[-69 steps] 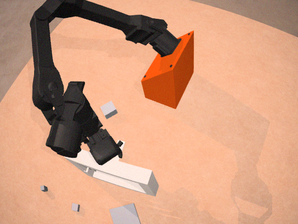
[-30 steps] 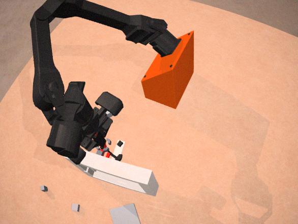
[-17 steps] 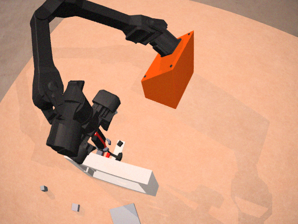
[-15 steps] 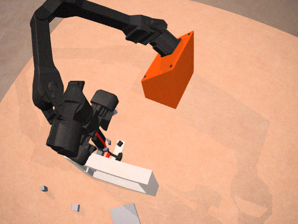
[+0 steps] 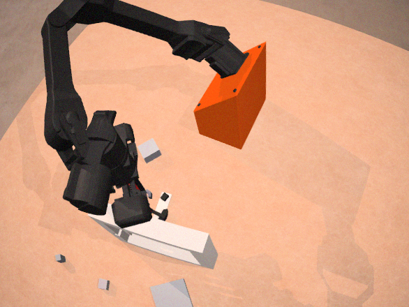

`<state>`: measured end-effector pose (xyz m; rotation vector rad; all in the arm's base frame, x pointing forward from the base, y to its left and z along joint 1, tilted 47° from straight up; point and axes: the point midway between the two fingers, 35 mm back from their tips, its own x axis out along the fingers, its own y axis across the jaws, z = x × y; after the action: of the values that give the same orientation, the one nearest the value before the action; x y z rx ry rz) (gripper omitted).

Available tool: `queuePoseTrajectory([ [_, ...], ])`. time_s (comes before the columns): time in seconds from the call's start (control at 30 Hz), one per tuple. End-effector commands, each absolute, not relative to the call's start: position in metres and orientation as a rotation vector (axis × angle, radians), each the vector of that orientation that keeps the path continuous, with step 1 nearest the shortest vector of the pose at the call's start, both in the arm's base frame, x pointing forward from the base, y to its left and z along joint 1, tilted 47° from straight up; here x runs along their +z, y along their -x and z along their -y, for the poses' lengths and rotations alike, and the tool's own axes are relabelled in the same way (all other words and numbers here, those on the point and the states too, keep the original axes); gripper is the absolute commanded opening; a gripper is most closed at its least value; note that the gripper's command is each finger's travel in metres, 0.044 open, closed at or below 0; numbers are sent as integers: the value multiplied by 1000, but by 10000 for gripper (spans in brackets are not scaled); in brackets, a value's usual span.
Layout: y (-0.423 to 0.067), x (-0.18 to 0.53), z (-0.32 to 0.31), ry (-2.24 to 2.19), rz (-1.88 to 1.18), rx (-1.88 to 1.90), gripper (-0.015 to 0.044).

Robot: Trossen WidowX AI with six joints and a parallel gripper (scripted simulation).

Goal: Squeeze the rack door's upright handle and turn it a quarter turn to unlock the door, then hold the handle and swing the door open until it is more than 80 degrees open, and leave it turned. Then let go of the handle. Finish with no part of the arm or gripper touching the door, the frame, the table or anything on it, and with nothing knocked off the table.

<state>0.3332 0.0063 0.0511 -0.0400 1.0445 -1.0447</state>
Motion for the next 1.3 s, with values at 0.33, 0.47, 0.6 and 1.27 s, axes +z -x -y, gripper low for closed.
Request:
queuePoseTrajectory([
  [0.33,-335,51,-6,594,-1358,-642,282],
  [0.47,-335,51,-6,753,-1431,-510,282],
  [0.6,-335,51,-6,910,-1496,-371,282],
  [1.27,-335,51,-6,1665,-1676,432,282],
])
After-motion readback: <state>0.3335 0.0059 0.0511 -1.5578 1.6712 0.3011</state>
